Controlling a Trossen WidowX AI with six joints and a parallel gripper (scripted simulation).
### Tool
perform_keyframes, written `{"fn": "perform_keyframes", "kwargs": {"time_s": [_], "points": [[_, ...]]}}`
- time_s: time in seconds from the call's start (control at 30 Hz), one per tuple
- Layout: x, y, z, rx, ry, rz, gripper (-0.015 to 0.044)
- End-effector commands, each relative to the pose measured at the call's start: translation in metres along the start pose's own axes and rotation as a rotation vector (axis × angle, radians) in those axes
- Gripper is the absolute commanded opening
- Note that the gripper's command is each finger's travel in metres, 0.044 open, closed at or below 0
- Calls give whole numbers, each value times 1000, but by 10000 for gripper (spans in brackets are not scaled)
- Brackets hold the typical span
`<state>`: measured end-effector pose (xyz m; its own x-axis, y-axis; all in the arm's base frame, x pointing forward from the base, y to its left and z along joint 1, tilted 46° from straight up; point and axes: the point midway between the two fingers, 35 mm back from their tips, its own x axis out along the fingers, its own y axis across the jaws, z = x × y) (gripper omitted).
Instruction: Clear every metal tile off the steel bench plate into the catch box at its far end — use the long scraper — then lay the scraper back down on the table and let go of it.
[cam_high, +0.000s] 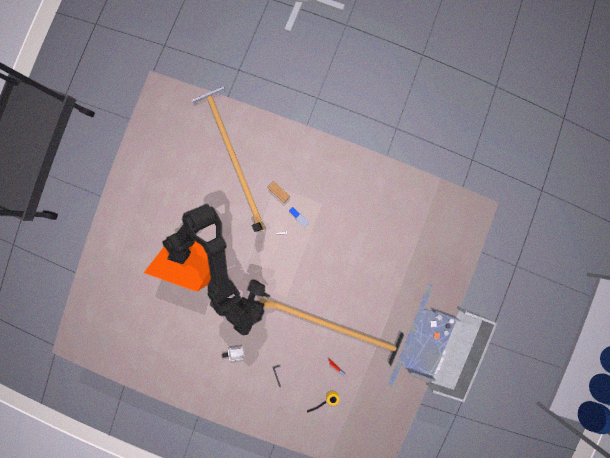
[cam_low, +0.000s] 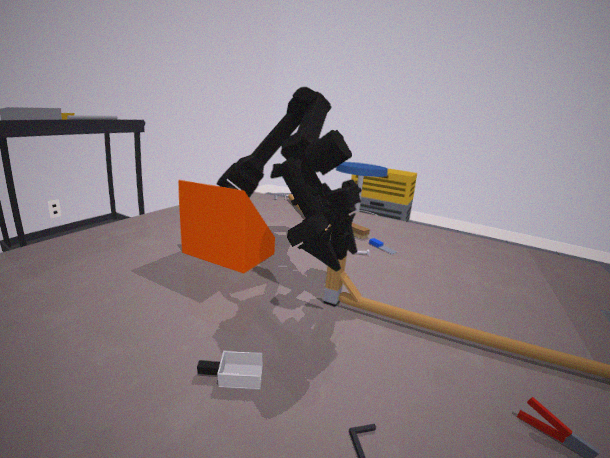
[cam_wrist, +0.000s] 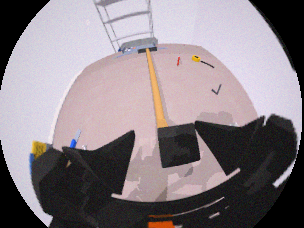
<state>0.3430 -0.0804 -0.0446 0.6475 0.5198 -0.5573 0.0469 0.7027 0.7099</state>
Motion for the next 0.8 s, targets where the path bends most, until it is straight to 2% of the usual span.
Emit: {"fn": "perform_keyframes", "kwargs": {"time_s": [0.0, 0.07, 0.47, 0.67, 0.77], "points": [[7, -1, -4, 15, 7, -1, 440], [8, -1, -4, 15, 6, 0, 440], [4, 1, -1, 0, 0, 2, 125], [4, 1, -1, 0, 0, 2, 85], [4, 1, -1, 1, 0, 3, 6]]}}
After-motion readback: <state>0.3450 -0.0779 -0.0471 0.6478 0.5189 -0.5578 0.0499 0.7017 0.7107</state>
